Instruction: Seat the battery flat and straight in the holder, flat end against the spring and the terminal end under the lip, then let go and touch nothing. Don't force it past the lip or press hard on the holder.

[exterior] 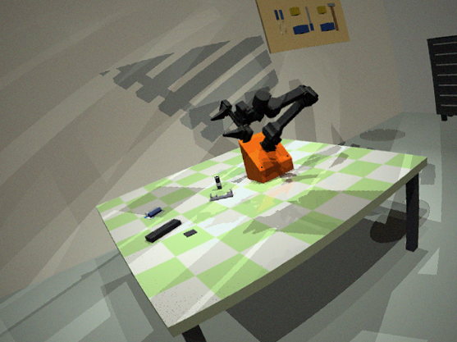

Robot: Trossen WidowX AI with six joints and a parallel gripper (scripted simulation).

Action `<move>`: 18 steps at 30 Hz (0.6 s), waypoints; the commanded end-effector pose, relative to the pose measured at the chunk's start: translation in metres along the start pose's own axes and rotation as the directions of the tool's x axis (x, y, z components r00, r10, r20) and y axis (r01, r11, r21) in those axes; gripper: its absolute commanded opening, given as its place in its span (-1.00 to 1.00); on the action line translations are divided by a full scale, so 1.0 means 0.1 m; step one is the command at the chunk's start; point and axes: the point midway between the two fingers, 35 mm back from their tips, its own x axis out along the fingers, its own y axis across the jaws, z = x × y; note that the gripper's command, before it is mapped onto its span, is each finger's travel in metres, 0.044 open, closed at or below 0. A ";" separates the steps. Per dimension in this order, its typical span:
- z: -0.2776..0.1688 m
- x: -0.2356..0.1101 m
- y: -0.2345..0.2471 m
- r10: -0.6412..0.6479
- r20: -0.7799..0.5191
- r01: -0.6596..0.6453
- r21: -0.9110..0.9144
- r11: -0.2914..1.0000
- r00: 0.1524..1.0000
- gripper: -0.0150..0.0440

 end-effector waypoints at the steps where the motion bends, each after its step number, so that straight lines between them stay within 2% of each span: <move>1: -0.01 0.01 0.00 0.000 -0.006 0.000 -0.002 1.000 1.000 0.78; 5: -0.36 0.18 -0.11 -0.007 -0.158 0.002 -0.037 0.999 0.987 0.42; 10: -1.02 0.37 -0.30 0.003 -0.431 -0.024 -0.045 0.999 0.902 -0.03; 15: -1.79 0.39 -0.46 0.088 -0.705 -0.050 0.074 0.996 0.704 -0.47; 18: -2.21 0.30 -0.54 0.168 -0.816 -0.031 0.181 0.983 0.553 -0.49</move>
